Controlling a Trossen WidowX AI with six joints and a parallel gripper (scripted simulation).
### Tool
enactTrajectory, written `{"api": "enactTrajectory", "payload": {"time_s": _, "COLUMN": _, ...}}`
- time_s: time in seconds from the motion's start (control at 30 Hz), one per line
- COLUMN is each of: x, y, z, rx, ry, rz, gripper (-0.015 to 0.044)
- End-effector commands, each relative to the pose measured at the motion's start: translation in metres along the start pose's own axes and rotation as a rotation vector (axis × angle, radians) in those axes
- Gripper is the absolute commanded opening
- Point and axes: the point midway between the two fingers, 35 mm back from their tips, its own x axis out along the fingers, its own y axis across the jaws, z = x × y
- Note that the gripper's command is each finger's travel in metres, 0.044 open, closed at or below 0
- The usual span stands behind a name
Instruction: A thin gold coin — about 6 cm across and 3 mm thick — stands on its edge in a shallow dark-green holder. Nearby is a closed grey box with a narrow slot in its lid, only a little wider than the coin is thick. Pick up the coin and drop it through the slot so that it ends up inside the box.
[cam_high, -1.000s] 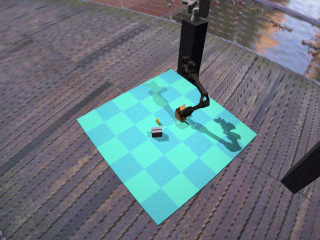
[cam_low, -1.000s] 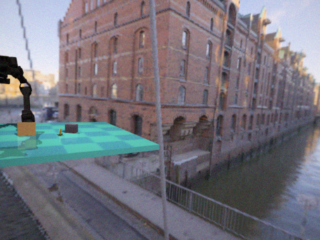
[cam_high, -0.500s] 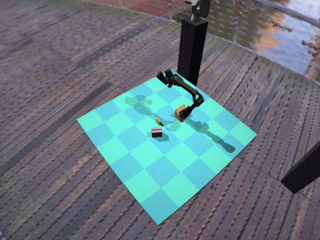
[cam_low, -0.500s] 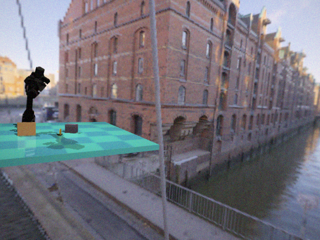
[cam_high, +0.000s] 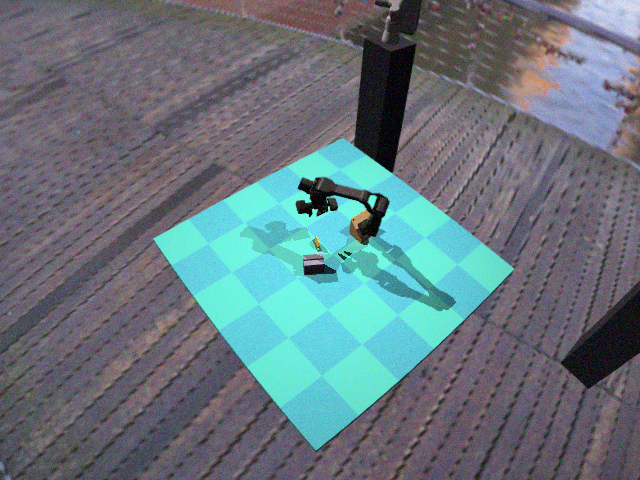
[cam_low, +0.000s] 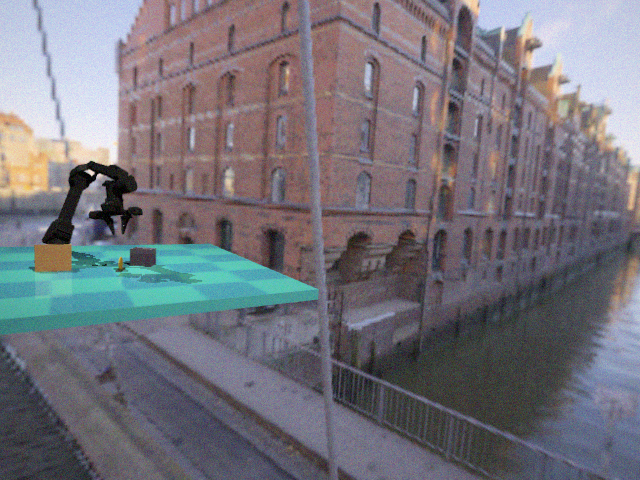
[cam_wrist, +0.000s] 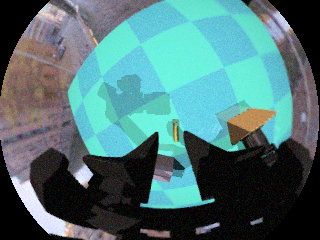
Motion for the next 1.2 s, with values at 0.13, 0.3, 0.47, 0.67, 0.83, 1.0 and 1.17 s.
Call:
{"api": "enactTrajectory", "payload": {"time_s": 0.13, "x": 0.025, "y": -0.001, "z": -0.057, "rx": -0.070, "ry": 0.172, "rz": -0.146, "gripper": 0.0161}}
{"api": "enactTrajectory", "payload": {"time_s": 0.3, "x": 0.052, "y": -0.007, "z": -0.058, "rx": -0.071, "ry": 0.172, "rz": -0.146, "gripper": 0.0161}}
{"api": "enactTrajectory", "payload": {"time_s": 0.47, "x": 0.060, "y": -0.010, "z": -0.059, "rx": -0.071, "ry": 0.172, "rz": -0.146, "gripper": 0.0161}}
{"api": "enactTrajectory", "payload": {"time_s": 0.67, "x": 0.074, "y": -0.013, "z": -0.061, "rx": -0.071, "ry": 0.173, "rz": -0.146, "gripper": 0.0161}}
{"api": "enactTrajectory", "payload": {"time_s": 0.83, "x": 0.081, "y": -0.013, "z": -0.062, "rx": -0.071, "ry": 0.173, "rz": -0.146, "gripper": 0.0161}}
{"api": "enactTrajectory", "payload": {"time_s": 1.0, "x": 0.089, "y": -0.014, "z": -0.063, "rx": -0.071, "ry": 0.172, "rz": -0.145, "gripper": 0.0161}}
{"api": "enactTrajectory", "payload": {"time_s": 1.17, "x": 0.097, "y": -0.015, "z": -0.064, "rx": -0.071, "ry": 0.172, "rz": -0.145, "gripper": 0.0161}}
